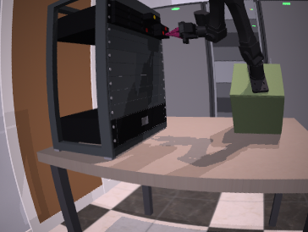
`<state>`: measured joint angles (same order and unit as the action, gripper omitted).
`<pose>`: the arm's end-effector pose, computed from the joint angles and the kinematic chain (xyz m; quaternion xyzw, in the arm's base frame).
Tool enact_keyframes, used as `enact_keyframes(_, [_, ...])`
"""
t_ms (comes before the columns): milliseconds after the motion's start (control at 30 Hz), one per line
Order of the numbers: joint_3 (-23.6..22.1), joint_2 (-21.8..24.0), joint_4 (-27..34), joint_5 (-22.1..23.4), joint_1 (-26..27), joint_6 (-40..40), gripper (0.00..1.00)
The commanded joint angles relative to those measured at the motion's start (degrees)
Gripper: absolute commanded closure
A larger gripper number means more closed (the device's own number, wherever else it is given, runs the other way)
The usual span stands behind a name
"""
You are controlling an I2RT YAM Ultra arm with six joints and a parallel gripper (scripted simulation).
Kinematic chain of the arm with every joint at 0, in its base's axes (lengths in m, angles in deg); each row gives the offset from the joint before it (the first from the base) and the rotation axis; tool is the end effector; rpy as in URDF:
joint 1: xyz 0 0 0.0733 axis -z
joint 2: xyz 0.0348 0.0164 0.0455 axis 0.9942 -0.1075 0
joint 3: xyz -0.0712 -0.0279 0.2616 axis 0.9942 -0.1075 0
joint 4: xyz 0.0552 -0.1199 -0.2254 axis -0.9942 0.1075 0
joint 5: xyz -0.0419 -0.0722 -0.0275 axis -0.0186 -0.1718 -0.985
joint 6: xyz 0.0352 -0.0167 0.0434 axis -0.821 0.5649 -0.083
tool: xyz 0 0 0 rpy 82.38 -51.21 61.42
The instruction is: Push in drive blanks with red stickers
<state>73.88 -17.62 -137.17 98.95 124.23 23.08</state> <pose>0.2408 -0.1699 0.1655 -0.3042 0.6192 -0.3492 0.6341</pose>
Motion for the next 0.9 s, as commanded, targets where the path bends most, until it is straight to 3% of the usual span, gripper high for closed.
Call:
enact_keyframes(0, [2.70, -1.13, 1.61, -1.80, -0.63, -0.14, 1.00])
enact_keyframes(867, [4.21, -1.64, 2.47, -2.12, -0.78, -0.12, 1.00])
